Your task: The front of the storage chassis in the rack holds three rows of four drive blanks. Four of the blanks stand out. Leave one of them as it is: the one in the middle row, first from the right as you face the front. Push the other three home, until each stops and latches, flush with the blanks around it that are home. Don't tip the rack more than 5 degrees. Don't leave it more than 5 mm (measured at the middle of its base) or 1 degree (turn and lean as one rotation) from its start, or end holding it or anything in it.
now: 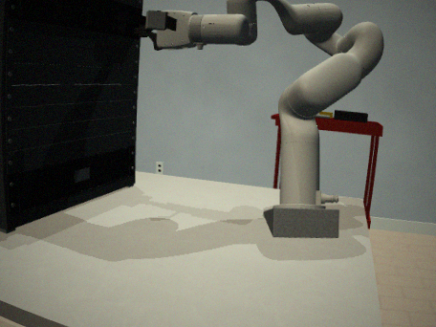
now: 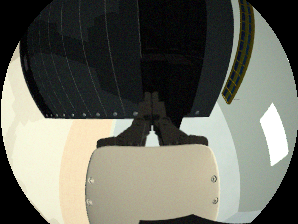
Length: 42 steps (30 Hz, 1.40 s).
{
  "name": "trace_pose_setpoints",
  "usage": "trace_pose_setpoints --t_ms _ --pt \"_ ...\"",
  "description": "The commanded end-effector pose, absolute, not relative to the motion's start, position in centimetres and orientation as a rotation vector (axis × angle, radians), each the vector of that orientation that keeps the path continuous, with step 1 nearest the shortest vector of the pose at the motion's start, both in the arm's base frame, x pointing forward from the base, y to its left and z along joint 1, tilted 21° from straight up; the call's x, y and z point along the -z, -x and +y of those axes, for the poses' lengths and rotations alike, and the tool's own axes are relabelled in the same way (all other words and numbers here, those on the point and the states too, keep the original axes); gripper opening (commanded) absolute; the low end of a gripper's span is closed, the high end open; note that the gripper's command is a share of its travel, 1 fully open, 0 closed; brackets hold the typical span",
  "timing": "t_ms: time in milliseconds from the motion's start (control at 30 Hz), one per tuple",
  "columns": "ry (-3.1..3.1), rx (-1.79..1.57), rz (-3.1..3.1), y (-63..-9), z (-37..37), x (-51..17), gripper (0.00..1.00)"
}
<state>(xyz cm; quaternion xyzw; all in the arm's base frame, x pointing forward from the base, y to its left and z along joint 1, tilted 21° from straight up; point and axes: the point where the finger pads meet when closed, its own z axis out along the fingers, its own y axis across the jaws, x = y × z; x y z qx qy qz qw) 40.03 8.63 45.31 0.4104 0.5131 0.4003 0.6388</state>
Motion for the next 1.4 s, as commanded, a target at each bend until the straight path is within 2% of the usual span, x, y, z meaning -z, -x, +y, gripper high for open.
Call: trace_pose_setpoints --t_ms 0,1367 --pt "-0.935 -0.915 1.169 -40.5 8.6 -45.6 0.0" --pt "-0.935 -0.915 1.169 -41.8 8.5 -45.7 0.0"
